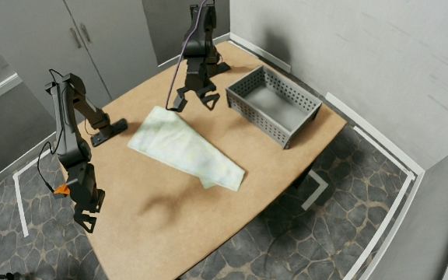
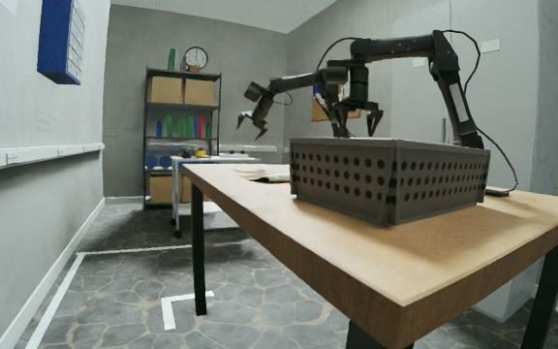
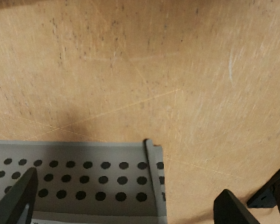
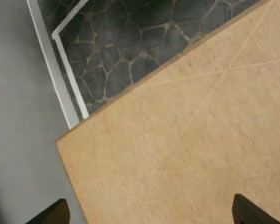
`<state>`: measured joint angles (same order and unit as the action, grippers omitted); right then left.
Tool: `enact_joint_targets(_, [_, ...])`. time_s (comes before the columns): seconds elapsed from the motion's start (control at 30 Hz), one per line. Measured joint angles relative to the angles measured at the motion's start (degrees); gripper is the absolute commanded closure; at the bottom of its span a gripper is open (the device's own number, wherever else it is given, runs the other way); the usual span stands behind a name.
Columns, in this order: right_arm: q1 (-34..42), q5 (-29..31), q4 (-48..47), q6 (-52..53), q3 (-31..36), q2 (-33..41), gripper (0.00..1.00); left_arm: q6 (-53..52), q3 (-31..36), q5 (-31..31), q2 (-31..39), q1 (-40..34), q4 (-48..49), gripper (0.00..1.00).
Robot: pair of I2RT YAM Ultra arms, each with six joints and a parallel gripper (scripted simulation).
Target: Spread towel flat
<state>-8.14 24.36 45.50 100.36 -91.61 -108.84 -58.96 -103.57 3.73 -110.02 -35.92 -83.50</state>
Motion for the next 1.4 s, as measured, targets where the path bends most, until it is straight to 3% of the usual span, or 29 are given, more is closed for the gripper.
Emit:
enact_joint_targets(0.6, [0.0,-0.2,-0.5,-0.7,0.3,0.2,0.00,0.4,0.0,0.0,0.1,0.0,0.2,0.00])
enact_joint_targets(0.73, [0.4,-1.8,-3.0,-9.3,4.5,5.6,0.00,5.0,0.4,-1.0,3.6,0.2,4.6,0.00])
enact_joint_targets(1.07, [0.3,-6.2,-13.6,-32.3,11.8,21.3,0.00,19.4,11.4,-2.5,20.4,0.2,22.8,0.00])
enact_joint_targets(1.3, [0.3,-9.6,-20.0,-46.4,17.7,27.3,0.00,28.6,21.4,-3.2,29.2,0.2,35.4,0.00])
enact_joint_targets(1.4, [0.7,-10.4,-21.4,-53.2,19.7,31.8,0.00,32.6,22.1,-3.9,33.1,0.3,38.7,0.00])
